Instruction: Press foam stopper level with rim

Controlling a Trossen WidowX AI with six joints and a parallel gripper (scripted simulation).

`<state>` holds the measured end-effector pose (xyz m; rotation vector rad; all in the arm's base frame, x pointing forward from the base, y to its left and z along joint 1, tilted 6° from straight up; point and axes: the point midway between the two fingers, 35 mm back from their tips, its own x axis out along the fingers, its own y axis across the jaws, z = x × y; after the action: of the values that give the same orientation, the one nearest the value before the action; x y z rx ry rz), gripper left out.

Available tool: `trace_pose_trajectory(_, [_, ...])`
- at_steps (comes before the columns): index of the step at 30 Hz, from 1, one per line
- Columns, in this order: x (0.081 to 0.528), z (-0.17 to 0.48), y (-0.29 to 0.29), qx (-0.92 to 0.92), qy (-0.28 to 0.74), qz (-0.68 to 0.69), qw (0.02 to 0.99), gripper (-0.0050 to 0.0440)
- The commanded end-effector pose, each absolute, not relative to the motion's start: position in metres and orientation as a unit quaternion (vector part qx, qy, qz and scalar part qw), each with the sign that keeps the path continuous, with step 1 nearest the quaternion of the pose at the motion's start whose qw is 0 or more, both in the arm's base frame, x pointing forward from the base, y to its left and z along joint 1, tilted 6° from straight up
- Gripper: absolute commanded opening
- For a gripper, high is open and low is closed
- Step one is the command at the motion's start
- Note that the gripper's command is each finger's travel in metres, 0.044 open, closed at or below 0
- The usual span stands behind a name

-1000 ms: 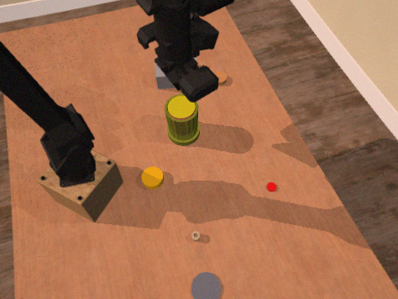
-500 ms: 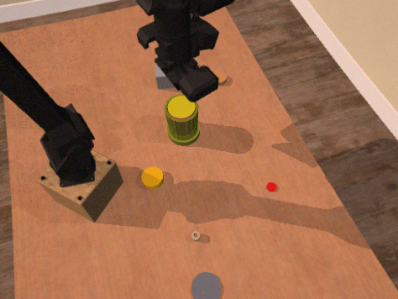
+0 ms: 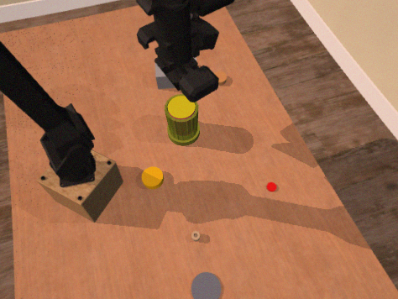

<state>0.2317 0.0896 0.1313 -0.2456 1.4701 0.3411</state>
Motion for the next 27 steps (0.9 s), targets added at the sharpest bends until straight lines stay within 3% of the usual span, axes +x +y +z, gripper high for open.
trace_pose_trajectory(1, [0.234, 0.141, 0.090, -0.110, 0.658, 0.156, 0.729, 0.0000])
trace_pose_trajectory(8, [0.231, 0.180, 0.087, -0.112, 0.658, 0.157, 0.728, 0.0000])
trace_pose_trajectory(21, [0.237, 0.095, 0.093, -0.112, 0.658, 0.157, 0.728, 0.0000])
trace_pose_trajectory(27, [0.236, 0.089, 0.093, -0.113, 0.658, 0.157, 0.728, 0.0000])
